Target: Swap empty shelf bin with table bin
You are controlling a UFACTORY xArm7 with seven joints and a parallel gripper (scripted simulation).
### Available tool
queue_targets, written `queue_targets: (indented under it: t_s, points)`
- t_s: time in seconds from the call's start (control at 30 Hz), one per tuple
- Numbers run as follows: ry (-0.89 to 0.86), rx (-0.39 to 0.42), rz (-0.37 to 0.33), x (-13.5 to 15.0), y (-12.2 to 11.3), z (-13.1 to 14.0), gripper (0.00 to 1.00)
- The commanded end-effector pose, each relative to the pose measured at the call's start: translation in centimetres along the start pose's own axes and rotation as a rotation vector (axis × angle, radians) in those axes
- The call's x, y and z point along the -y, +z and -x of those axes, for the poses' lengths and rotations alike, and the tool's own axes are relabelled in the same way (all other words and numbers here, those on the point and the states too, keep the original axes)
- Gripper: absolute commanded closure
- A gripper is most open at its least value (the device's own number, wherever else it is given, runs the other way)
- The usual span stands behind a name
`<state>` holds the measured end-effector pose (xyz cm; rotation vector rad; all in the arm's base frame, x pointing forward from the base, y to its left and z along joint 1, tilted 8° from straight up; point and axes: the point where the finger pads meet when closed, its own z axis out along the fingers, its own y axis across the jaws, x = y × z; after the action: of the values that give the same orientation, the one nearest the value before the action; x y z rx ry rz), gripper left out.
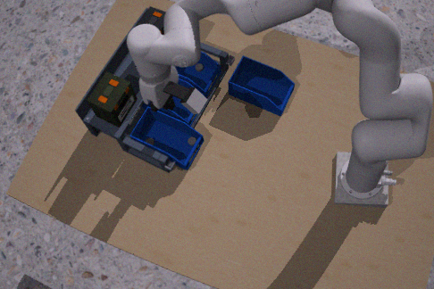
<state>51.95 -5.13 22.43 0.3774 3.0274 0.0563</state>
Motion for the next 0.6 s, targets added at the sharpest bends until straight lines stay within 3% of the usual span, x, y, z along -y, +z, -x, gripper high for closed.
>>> queue_targets:
  t_s: [0.0, 0.37, 0.57]
  points:
    - [0.0, 0.004, 0.001, -0.1, -0.2, 0.1, 1.0]
    - [0.021, 0.004, 0.0, -0.1, -0.1, 0.0, 1.0]
    - [0.18, 0.004, 0.0, -0.5, 0.3, -1.1, 1.0]
